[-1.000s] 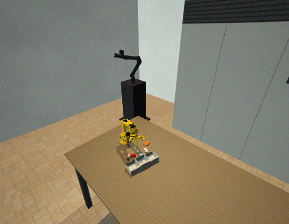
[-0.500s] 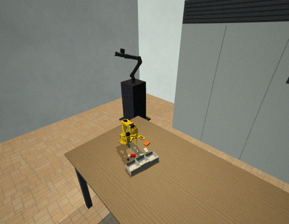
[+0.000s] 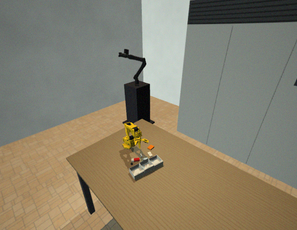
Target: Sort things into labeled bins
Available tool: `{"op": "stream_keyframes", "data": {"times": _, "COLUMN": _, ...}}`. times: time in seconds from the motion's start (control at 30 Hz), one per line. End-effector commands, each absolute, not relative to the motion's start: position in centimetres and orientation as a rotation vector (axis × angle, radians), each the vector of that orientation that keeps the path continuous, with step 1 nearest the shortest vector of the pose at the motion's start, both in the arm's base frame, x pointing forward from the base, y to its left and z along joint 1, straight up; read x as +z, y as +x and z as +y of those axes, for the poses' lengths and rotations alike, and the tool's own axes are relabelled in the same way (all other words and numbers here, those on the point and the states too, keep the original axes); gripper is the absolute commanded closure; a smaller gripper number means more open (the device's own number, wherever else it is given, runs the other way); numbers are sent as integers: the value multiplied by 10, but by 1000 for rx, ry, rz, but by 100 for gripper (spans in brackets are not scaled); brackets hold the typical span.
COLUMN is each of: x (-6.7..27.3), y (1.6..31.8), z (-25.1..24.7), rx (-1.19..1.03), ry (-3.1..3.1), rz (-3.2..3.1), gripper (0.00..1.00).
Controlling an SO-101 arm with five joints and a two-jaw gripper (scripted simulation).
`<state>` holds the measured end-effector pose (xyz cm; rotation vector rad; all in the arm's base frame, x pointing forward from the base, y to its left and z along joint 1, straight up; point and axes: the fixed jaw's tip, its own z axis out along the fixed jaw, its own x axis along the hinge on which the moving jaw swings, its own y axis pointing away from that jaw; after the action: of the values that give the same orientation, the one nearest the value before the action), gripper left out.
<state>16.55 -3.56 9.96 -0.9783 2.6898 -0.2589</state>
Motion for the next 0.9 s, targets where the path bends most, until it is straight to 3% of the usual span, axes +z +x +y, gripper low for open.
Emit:
{"op": "stream_keyframes", "data": {"times": 0.0, "x": 104, "y": 167, "z": -36, "rx": -277, "ry": -1016, "rz": 2661, "gripper": 0}}
{"op": "stream_keyframes", "data": {"times": 0.87, "x": 107, "y": 166, "z": -37, "rx": -310, "ry": -1196, "rz": 2591, "gripper": 0}}
